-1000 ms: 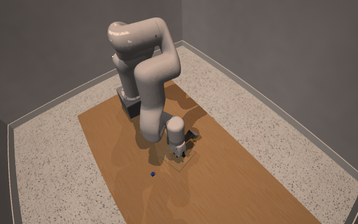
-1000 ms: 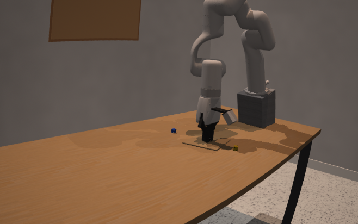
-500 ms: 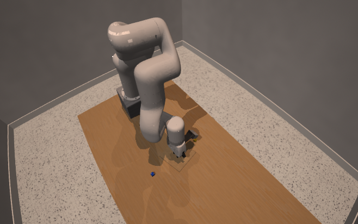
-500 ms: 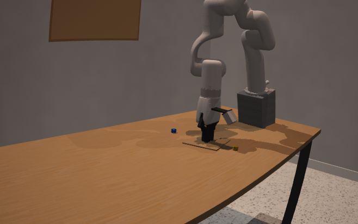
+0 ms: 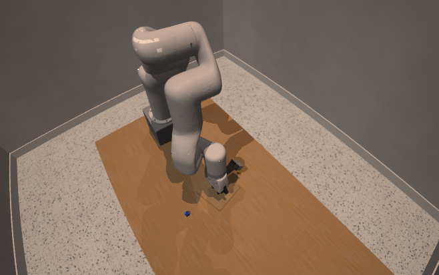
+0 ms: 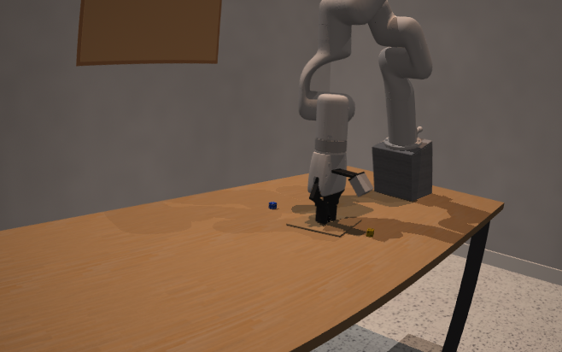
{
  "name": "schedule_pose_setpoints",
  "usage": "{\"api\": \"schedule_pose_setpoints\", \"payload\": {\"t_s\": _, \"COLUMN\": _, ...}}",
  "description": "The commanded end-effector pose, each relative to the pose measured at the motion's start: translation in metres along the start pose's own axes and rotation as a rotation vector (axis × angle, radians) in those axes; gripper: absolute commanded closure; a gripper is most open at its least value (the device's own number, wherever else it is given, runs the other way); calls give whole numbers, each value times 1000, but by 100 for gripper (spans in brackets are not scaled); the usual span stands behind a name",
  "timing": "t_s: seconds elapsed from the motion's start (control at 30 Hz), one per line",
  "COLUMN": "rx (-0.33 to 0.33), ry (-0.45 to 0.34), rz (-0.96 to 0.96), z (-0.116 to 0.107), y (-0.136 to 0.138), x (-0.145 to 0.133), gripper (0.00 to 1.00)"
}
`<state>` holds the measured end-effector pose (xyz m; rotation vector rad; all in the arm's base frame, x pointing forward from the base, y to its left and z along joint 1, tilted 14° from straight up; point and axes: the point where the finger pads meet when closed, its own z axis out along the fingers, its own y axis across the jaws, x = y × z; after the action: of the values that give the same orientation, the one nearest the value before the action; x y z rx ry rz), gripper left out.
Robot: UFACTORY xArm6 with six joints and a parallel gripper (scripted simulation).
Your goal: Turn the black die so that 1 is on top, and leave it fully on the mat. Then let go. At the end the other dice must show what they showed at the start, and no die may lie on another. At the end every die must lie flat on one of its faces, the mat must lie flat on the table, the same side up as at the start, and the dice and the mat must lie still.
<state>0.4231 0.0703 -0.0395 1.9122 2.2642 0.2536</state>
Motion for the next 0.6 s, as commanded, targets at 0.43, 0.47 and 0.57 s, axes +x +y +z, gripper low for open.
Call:
{"api": "schedule_pose_setpoints", "payload": {"t_s": 0.43, "rx": -3, "ry": 0, "rz": 0, "z": -10, "y": 1, "x": 0, "gripper": 69}}
{"api": "schedule_pose_setpoints", "payload": {"t_s": 0.47, "rx": -3, "ry": 0, "rz": 0, "z": -12, "y": 1, "x": 0, "gripper": 69}}
{"api": "schedule_pose_setpoints", "payload": {"t_s": 0.57, "rx": -3, "ry": 0, "rz": 0, "z": -19, "y": 1, "x": 0, "gripper": 69}}
